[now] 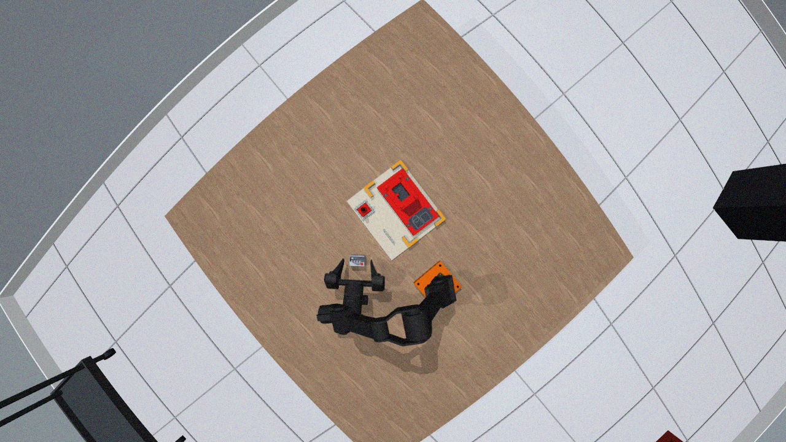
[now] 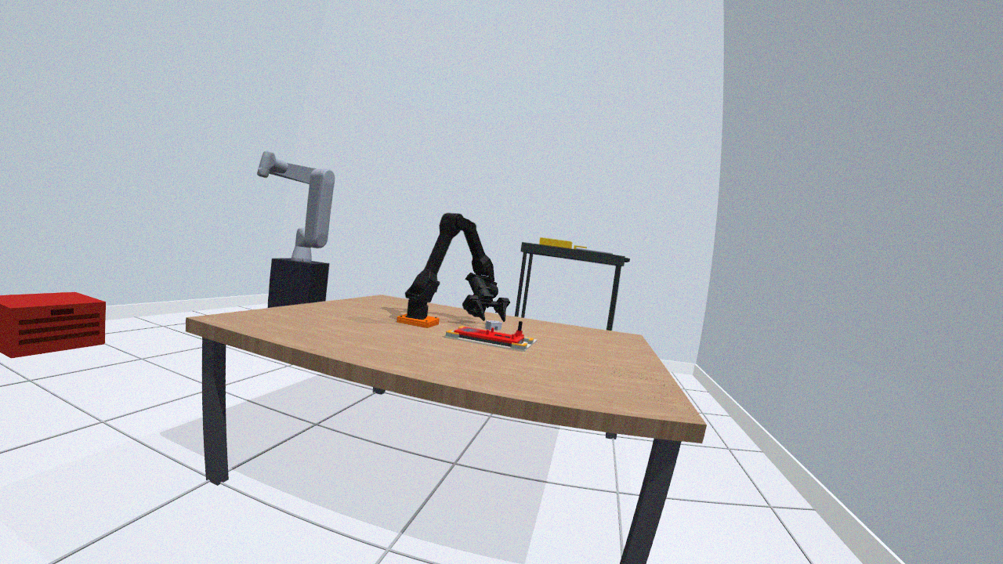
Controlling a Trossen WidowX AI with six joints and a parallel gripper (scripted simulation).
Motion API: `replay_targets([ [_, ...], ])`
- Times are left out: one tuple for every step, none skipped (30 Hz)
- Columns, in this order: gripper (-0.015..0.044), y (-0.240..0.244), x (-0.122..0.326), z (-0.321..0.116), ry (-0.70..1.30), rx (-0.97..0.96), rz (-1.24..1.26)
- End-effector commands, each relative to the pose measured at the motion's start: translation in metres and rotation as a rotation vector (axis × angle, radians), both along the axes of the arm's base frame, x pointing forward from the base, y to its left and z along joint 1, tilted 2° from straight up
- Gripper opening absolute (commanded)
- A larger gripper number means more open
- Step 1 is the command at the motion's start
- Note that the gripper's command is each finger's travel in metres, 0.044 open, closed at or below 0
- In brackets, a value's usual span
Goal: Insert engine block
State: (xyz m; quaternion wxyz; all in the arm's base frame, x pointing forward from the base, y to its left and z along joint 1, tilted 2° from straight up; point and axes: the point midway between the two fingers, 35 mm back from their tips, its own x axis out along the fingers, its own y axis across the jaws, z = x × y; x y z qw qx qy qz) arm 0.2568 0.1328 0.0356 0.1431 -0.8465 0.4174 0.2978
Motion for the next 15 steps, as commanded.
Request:
replay_targets([
  [0.0440, 0.0102, -0.0062, 0.0126, -0.005, 0.014, -0.002],
  [0.0440, 0.0124, -0.0080, 0.0153, -0.005, 0.014, -0.002],
  [0.0440, 0.0137, -0.0089, 0.0168, -0.005, 0.014, -0.002],
  [0.0440, 0.0142, -0.0093, 0.0174, -0.005, 0.014, -0.002],
  [0.0440, 0.0142, -0.0093, 0.0174, -0.005, 0.014, -0.002],
  [0.0440, 0.0142, -0.0093, 0.0174, -0.005, 0.014, -0.002],
  [0.0440, 0.0142, -0.0093, 0.0174, -0.005, 0.014, -0.002],
  [0.0440, 0.0129, -0.0080, 0.0138, -0.003, 0.005, 0.005],
  [0.0440, 0.0129, -0.0080, 0.0138, -0.003, 0.005, 0.005],
  [0.0440, 0.0129, -0.0080, 0.0138, -0.003, 0.005, 0.005],
  [0.0440, 0.0129, -0.0080, 0.0138, -0.003, 0.005, 0.005],
  [0.0440, 0.0129, -0.0080, 0.0138, -0.003, 0.005, 0.005],
  [0.0440, 0.0129, -0.0080, 0.0138, -0.003, 0.005, 0.005],
  [0.0440, 0.0129, -0.0080, 0.0138, -0.003, 0.005, 0.005],
  [0.0440, 0.0129, -0.0080, 0.0138, -0.003, 0.005, 0.005],
])
